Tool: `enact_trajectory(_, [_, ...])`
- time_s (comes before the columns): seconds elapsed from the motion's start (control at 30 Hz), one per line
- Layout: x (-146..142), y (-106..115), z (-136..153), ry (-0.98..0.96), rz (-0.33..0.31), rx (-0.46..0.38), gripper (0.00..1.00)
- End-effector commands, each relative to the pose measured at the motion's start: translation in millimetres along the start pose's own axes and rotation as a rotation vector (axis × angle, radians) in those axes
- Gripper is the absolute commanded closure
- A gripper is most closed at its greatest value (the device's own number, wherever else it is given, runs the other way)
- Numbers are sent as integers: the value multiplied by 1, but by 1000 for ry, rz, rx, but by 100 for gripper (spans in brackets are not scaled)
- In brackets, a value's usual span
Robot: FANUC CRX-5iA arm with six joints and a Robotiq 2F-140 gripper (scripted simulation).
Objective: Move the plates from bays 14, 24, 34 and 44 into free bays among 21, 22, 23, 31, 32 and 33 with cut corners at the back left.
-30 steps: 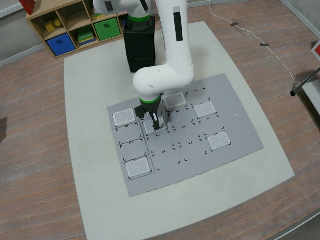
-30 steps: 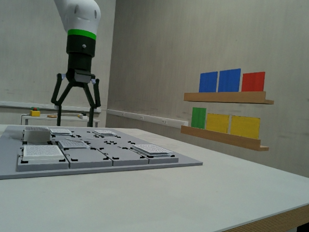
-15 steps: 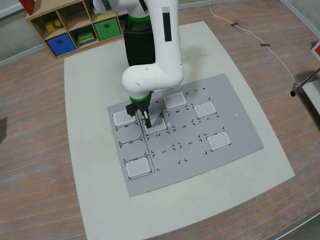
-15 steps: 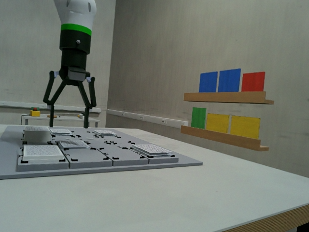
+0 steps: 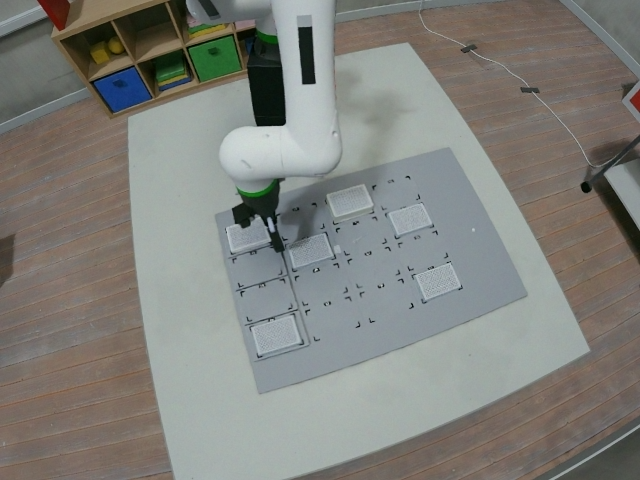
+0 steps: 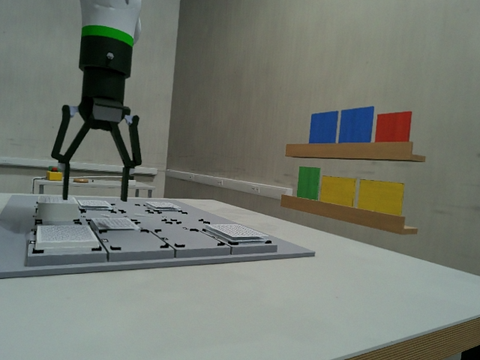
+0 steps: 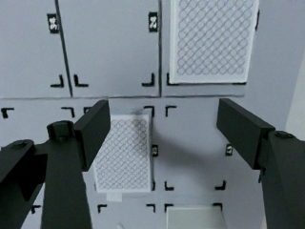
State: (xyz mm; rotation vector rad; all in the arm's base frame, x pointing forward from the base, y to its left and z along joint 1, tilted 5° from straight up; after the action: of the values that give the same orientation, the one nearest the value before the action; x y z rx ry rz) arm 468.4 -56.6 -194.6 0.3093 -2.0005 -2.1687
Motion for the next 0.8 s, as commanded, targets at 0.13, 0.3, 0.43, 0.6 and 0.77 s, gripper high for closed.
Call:
enact_trajectory(0.13, [16,1,-23,1,-2,-1,30])
enact_trajectory(0.3, [28,1,-39,1,-2,-1,30])
enact_trajectory(0.43, [38,1,-52,1,-2,-1,30])
enact_trajectory(0.6, [45,1,-62,1,-2,-1,30])
enact_trajectory(0.77, [57,1,-77,1,-2,-1,30])
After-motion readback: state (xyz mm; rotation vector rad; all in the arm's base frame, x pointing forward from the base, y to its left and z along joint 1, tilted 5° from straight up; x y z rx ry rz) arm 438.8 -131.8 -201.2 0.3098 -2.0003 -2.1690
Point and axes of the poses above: the point where the finger pads meet when closed, its own y axis back along the fingers, its own x axis across the jaws, z = x × y, the point moved 6 cm from there along y, back along the fingers, and after that the axes turned 4 degrees about y, right-handed, at the moved point
